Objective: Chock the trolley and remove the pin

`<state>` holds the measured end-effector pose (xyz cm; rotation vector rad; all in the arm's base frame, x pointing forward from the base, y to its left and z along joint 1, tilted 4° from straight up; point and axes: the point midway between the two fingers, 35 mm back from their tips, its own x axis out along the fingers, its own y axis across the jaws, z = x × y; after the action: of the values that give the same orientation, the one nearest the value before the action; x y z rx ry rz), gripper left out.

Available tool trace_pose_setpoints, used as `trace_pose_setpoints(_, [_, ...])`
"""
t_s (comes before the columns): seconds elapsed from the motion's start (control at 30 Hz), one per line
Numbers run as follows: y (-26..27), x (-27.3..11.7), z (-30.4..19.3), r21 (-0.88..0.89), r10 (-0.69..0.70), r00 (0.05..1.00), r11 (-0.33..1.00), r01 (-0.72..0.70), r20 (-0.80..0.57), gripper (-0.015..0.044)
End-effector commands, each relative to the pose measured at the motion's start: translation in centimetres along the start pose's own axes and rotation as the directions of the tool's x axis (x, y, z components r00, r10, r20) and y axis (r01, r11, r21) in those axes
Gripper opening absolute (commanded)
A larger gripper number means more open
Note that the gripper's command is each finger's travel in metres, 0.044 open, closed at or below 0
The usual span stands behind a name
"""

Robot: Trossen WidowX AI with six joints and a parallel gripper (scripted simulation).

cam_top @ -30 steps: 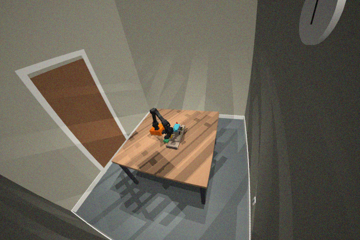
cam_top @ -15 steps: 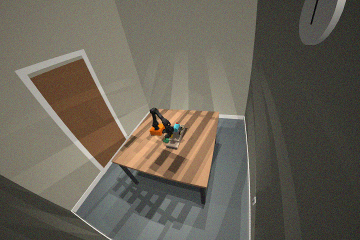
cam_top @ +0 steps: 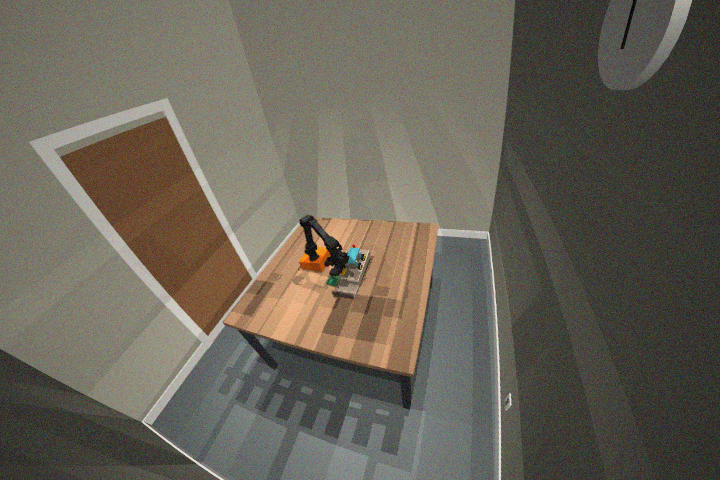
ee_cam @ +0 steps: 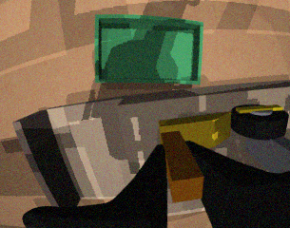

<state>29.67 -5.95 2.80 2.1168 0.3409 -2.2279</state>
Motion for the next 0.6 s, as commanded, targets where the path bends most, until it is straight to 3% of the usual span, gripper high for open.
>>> trace_pose_setpoints(0.0, [0.0,0.0,0.0,-0.001,-0.001,1.000,1.000,0.001,0.000,0.0000])
trace_pose_setpoints(0.23, [0.0,0.0,0.0,-0.001,-0.001,1.000,1.000,0.001,0.000,0.0184])
trace_pose_setpoints(0.57, [0.0,-2.3,0.1,0.000,-0.008,1.000,1.000,0.008,0.002,0.0190])
